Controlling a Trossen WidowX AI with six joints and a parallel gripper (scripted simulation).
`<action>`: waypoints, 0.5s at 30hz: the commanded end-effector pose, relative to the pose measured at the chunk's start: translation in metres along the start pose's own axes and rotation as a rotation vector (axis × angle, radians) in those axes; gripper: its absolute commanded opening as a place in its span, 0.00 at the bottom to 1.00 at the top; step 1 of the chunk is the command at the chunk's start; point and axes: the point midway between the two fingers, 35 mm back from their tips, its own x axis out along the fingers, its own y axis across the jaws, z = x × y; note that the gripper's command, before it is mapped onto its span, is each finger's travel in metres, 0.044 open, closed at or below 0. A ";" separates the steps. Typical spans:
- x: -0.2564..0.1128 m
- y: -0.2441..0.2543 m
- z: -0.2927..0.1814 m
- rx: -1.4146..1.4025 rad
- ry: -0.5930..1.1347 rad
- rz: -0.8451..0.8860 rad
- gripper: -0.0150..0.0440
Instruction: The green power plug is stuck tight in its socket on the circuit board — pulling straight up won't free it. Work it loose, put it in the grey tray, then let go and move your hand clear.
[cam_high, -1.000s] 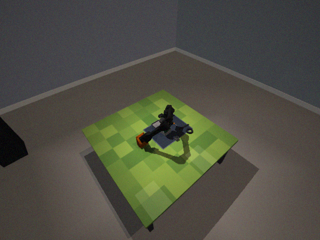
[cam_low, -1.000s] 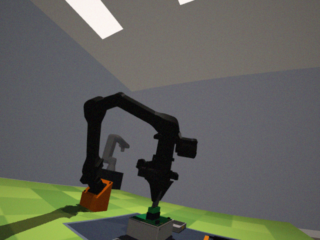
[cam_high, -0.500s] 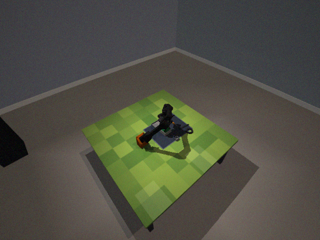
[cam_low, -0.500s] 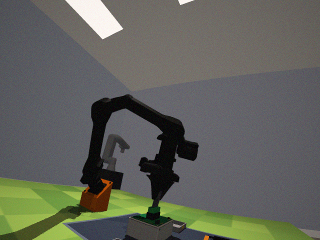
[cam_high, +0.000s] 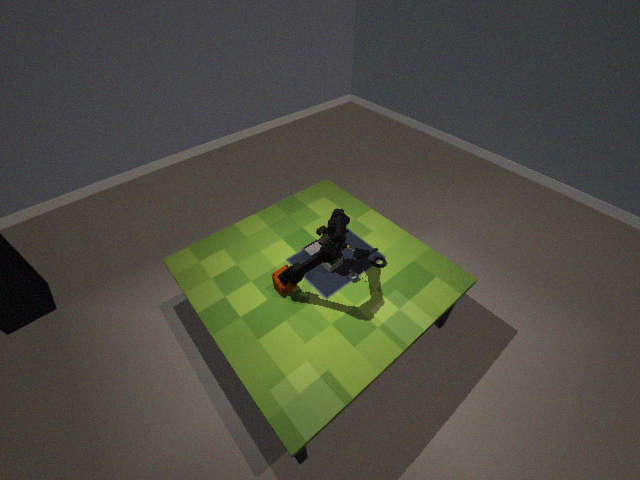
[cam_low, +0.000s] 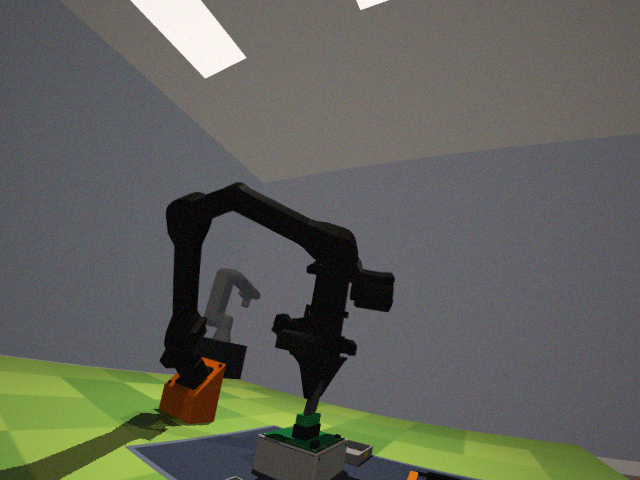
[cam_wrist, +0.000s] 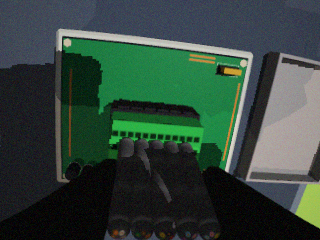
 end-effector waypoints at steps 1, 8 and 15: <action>-0.016 0.006 0.001 0.001 0.033 -0.073 0.25; -0.016 -0.007 0.001 0.003 0.034 0.076 0.25; -0.017 -0.018 0.001 0.006 0.033 0.202 0.25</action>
